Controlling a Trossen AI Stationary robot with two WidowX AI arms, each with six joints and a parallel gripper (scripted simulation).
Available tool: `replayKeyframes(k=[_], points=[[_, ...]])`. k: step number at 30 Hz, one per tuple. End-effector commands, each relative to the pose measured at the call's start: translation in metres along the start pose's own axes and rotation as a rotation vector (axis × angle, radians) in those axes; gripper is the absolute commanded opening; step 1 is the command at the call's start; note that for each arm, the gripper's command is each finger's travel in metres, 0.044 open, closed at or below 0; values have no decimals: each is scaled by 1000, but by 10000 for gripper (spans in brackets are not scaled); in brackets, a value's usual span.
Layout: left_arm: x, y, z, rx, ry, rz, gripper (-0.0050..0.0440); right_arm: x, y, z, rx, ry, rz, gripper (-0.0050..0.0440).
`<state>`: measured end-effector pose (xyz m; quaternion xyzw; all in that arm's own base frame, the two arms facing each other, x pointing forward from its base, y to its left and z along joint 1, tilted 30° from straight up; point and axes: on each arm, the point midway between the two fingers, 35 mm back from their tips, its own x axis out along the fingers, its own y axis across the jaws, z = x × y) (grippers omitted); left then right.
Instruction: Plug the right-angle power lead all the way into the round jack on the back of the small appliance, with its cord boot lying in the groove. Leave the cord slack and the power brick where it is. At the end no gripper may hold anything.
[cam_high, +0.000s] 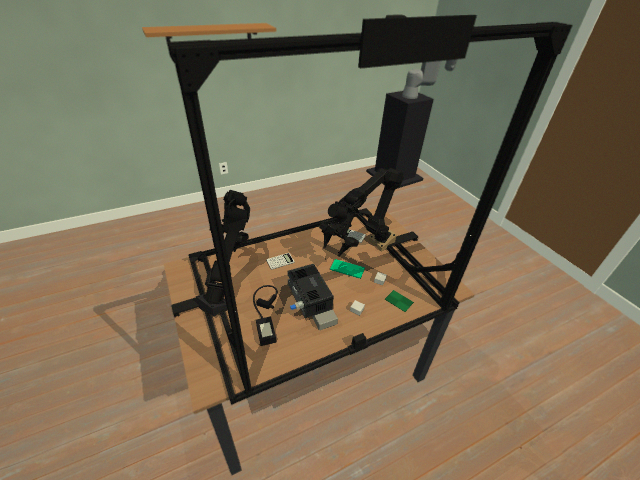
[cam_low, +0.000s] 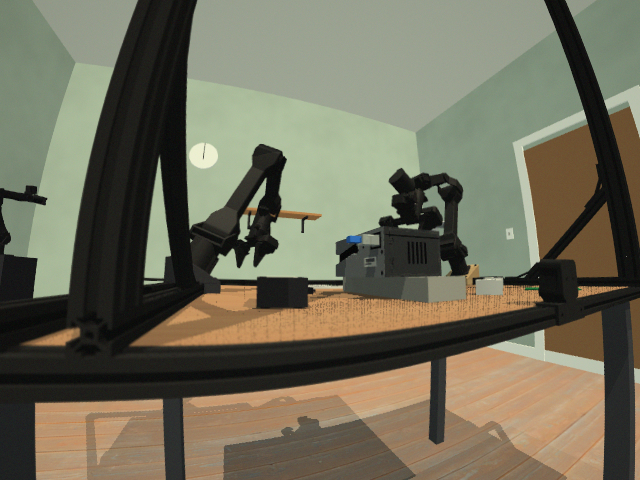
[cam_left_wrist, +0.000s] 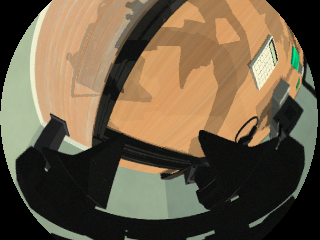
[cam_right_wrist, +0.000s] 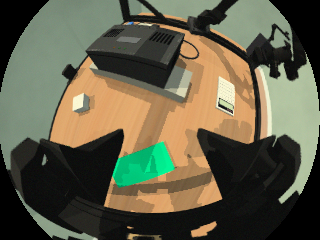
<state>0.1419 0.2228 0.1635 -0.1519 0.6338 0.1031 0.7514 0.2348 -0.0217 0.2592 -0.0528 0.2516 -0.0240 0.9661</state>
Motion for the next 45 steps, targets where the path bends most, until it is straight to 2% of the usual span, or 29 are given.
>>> replayKeyframes(k=[1, 2, 9, 17, 19, 26, 33, 36, 45], points=[[6, -29, 6, 101, 28, 32, 400, -1, 2, 2, 4, -12, 9, 400], [6, -29, 6, 101, 28, 32, 400, -1, 2, 2, 4, -12, 9, 400], [21, -96, 13, 325, 54, 97, 400, -1, 1, 1, 3, -6, 6, 400], [35, -166, -2, 592, 30, 173, 400, 0, 0, -1, 2, 2, 1, 400], [35, -166, -2, 592, 30, 173, 400, 0, 0, -1, 2, 2, 1, 400], [45, -215, -28, 816, -41, 222, 400, 0, -1, -2, 1, 9, -3, 400], [54, -249, -59, 1016, -141, 241, 400, 0, -2, -3, 0, 15, -7, 400], [55, -253, -64, 1042, -157, 241, 400, 0, -2, -4, -1, 16, -7, 400], [63, -277, -100, 1239, -295, 214, 400, 0, -3, -5, -2, 23, -11, 400]])
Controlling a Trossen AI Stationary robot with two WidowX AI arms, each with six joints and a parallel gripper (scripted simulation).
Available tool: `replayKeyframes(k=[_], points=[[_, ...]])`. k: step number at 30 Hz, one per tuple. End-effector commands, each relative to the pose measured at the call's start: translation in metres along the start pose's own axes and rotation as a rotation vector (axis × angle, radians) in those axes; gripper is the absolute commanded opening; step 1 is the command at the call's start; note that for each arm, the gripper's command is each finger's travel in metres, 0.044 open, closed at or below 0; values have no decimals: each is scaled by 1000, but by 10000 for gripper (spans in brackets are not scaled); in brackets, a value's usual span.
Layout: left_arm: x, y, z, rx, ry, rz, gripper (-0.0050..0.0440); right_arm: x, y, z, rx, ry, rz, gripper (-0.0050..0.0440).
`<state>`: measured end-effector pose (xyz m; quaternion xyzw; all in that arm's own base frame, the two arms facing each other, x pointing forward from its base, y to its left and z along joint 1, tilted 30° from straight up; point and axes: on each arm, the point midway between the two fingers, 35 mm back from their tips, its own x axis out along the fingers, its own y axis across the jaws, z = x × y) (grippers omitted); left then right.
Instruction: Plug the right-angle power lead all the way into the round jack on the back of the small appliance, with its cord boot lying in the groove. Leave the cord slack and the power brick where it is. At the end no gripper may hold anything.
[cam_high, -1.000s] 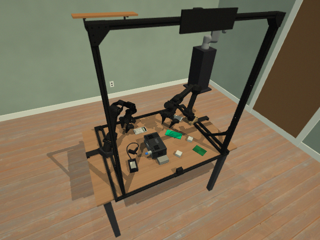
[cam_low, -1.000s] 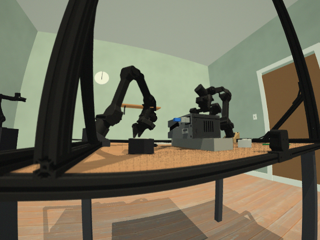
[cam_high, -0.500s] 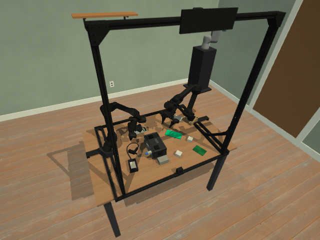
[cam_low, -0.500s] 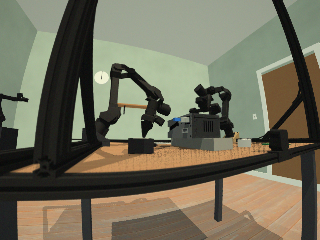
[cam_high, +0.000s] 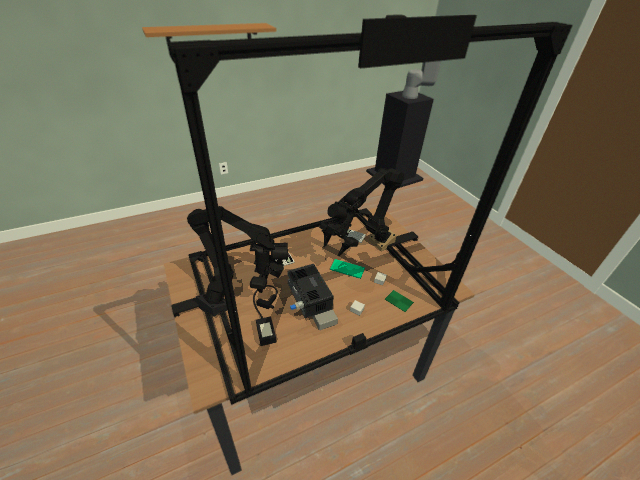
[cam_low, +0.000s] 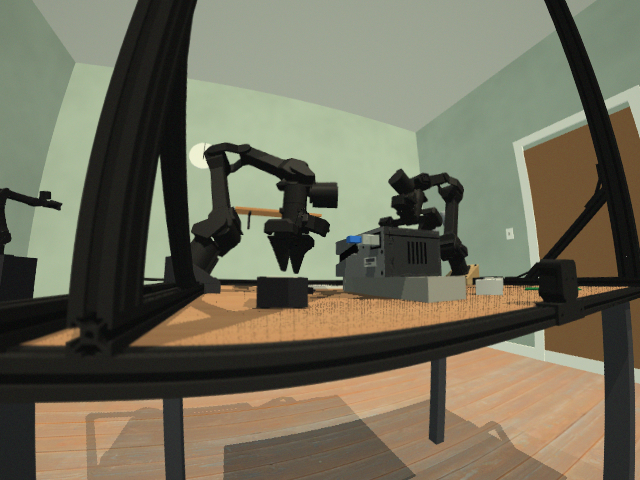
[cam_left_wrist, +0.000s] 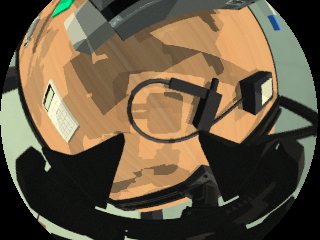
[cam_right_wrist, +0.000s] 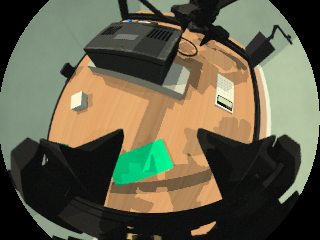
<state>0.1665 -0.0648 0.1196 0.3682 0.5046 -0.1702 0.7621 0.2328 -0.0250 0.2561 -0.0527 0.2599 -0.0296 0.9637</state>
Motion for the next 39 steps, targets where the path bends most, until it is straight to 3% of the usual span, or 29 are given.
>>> replayKeyframes(k=[1, 20, 39], points=[[0, -19, 0, 74, -65, 18, 400, 0, -1, -1, -4, 6, -2, 400], [-4, -61, 0, 238, -253, 23, 400, 1, -2, -3, -5, 13, -6, 400], [-2, -67, -1, 262, -284, 20, 400, 1, -2, -3, -6, 14, -6, 400]])
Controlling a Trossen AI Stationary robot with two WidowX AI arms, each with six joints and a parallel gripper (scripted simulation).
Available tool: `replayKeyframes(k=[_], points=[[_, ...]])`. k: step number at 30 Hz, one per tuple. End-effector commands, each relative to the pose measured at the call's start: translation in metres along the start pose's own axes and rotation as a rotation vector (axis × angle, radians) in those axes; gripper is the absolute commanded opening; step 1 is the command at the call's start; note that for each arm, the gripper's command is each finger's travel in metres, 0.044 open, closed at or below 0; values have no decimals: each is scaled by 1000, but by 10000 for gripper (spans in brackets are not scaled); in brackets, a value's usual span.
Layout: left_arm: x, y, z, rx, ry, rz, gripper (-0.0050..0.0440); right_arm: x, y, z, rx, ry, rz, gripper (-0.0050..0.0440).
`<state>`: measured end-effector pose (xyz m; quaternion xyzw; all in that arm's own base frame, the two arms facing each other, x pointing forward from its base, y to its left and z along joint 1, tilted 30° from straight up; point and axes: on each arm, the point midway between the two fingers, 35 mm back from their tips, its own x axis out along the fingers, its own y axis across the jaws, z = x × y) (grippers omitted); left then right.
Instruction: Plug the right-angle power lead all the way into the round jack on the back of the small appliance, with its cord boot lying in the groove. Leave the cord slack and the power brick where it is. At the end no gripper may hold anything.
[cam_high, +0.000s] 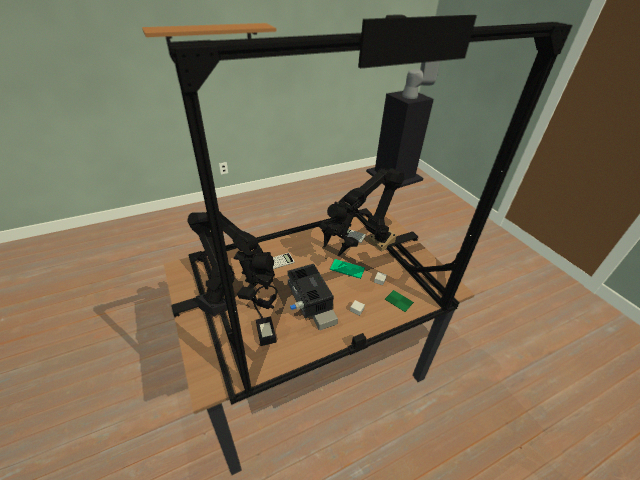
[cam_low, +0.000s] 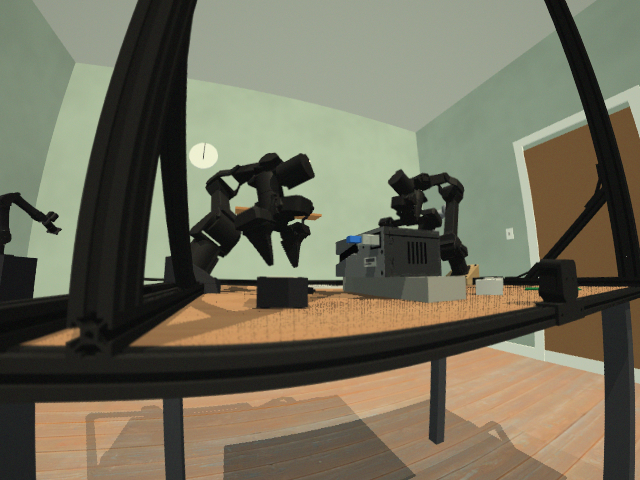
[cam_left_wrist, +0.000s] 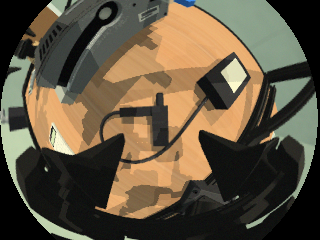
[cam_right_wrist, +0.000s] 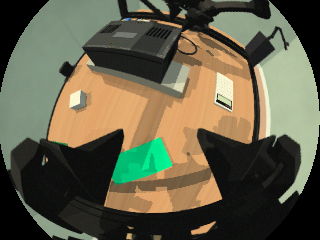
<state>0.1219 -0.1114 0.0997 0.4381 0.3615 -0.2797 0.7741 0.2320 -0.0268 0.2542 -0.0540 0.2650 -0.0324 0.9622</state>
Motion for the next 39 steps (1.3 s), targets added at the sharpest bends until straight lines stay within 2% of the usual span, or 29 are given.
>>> replayKeyframes(k=[1, 32, 39], points=[[8, 0, -4, 4, 5, 6, 400, 0, 0, -1, -4, 3, -1, 400], [49, 0, -16, 4, 7, 6, 400, 0, 0, -1, -4, 3, -1, 400], [50, 0, -16, 4, 7, 6, 387, 0, 0, -1, -4, 3, -1, 400]])
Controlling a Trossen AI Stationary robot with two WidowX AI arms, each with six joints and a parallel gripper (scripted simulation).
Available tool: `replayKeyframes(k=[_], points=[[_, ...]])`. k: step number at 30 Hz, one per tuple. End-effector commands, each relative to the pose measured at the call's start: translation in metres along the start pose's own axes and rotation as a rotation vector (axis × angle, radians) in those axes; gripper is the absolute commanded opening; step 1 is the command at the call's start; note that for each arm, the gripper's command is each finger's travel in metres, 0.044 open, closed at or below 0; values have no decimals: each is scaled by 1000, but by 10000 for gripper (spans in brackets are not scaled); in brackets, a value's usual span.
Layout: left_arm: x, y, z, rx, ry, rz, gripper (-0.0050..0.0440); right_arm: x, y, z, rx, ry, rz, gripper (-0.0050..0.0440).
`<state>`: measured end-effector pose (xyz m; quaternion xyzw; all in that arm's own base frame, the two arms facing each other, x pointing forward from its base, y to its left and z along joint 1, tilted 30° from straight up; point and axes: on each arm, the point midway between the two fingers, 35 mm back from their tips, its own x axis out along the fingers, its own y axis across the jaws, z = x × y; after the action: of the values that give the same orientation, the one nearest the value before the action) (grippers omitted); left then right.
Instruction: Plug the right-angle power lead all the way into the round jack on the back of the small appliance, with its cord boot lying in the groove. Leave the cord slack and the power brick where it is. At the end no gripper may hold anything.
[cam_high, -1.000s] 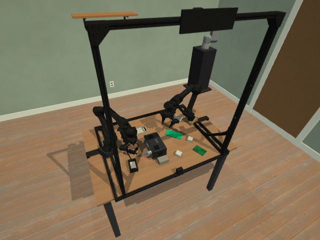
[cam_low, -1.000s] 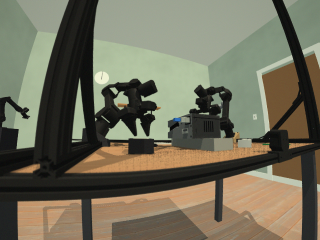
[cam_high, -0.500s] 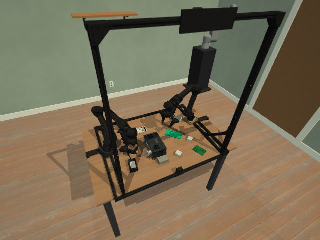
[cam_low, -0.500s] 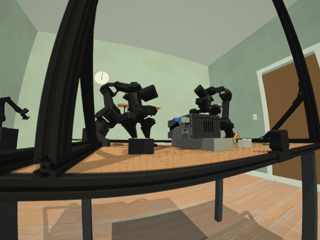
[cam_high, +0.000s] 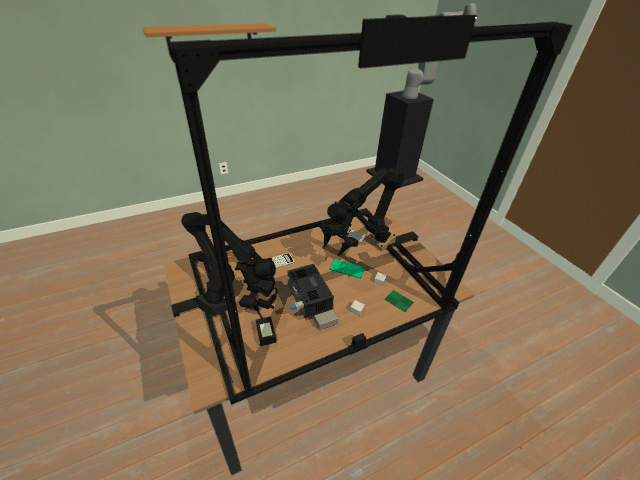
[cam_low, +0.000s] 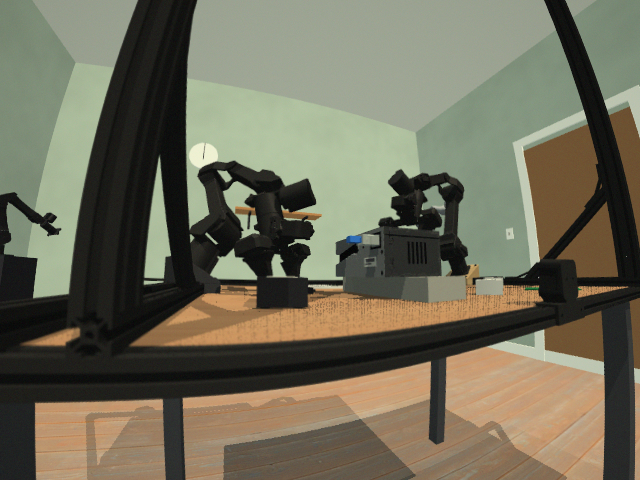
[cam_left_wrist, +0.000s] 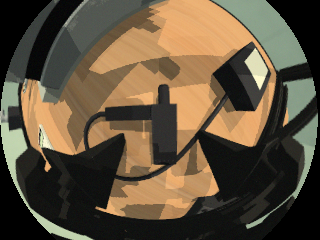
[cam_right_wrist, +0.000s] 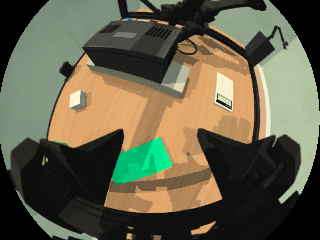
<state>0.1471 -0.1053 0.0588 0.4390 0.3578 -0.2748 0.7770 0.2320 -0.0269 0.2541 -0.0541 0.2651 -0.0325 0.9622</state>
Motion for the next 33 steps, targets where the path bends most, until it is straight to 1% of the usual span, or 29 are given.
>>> replayKeyframes(k=[1, 13, 15, 30, 33], points=[[3, -2, -4, 7, 10, -7, 380, 0, 0, -1, -4, 3, -1, 400], [3, -2, -4, 7, 10, -7, 300, 0, 0, -1, -4, 3, -1, 400], [3, -2, -4, 7, 10, -7, 300, 0, 0, -1, -4, 3, -1, 400], [3, -2, -4, 7, 10, -7, 200, 0, 0, -1, -4, 3, -1, 400], [3, -2, -4, 7, 10, -7, 193, 0, 0, -1, -4, 3, -1, 400]])
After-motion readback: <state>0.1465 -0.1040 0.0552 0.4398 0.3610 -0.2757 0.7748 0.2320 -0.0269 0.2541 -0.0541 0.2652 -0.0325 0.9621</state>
